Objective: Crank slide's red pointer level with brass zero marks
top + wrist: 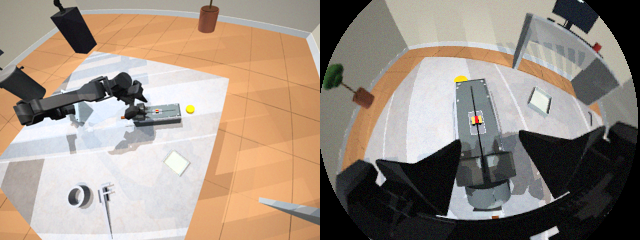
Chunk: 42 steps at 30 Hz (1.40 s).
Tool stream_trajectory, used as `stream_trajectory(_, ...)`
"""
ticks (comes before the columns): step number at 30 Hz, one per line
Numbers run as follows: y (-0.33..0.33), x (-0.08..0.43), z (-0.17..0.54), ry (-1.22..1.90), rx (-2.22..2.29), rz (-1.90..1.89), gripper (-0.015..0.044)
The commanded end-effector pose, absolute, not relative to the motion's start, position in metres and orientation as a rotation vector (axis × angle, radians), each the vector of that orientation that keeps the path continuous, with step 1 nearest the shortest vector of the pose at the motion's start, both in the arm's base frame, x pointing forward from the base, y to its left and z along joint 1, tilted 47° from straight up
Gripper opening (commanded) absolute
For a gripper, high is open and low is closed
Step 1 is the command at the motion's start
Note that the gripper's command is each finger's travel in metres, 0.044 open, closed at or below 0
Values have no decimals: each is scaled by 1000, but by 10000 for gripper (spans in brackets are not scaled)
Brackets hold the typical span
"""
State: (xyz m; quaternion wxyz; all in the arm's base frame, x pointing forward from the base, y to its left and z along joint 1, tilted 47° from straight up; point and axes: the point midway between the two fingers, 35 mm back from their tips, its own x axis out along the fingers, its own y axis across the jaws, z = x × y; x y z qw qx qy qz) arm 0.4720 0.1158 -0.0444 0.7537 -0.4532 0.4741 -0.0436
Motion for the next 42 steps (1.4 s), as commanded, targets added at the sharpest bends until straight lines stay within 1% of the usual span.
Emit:
stream_trajectory(1, 116, 472, -44, 1035, -989, -95, 283)
stream_trajectory(12, 116, 472, -44, 1035, -989, -95, 0)
stream_trajectory(33, 116, 472, -44, 1035, -989, -95, 0)
stream_trajectory(42, 116, 472, -44, 1035, -989, -95, 236)
